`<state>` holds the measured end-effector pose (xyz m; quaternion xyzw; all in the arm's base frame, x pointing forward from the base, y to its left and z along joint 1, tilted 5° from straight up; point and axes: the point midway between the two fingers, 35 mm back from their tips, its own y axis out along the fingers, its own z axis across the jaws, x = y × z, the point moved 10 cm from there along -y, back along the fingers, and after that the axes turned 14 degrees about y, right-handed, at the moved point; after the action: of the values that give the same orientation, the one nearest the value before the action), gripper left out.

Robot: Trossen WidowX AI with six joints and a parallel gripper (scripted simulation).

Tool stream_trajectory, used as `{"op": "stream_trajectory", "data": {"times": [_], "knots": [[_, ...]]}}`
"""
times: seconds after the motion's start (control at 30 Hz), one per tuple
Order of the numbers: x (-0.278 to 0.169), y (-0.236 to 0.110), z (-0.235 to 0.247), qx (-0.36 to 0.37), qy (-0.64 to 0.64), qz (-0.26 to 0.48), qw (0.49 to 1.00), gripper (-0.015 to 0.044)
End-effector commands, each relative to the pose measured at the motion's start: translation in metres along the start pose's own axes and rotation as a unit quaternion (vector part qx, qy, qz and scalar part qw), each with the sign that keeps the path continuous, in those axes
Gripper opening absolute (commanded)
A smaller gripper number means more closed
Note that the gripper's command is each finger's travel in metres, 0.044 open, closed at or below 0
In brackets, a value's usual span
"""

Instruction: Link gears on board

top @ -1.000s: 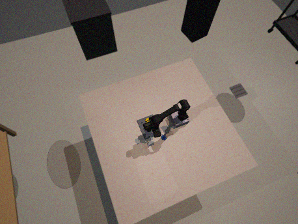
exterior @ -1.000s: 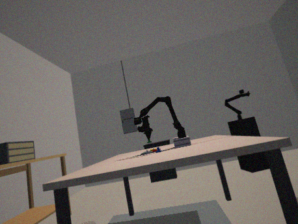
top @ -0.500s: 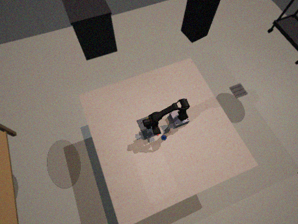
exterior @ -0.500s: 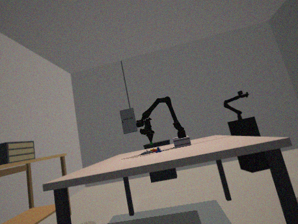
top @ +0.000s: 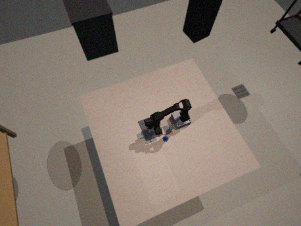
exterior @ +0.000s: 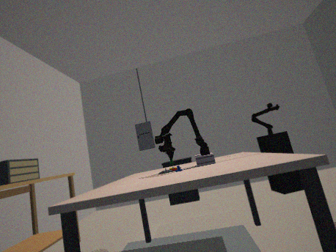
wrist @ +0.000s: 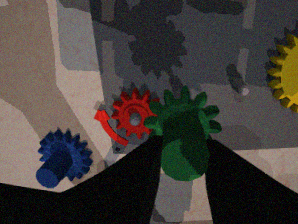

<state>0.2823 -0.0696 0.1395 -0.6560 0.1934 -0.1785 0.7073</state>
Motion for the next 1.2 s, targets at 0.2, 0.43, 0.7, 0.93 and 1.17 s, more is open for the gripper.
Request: {"op": "stream_trajectory", "data": {"times": [0.2,0.43,0.7,0.93,1.17], "knots": [[0.000,-0.001,0.000,-0.001,-0.003,0.000,1.000,0.0000],[0.000,0.002,0.000,-0.001,-0.018,0.000,1.000,0.0000],[0.000,0.012,0.000,-0.001,-0.097,0.000,0.995,0.0000],[0.000,0.023,-0.001,-0.001,-0.109,0.000,0.994,0.0000],[0.000,0.031,0.000,-0.001,-0.056,0.000,0.998,0.0000]]}}
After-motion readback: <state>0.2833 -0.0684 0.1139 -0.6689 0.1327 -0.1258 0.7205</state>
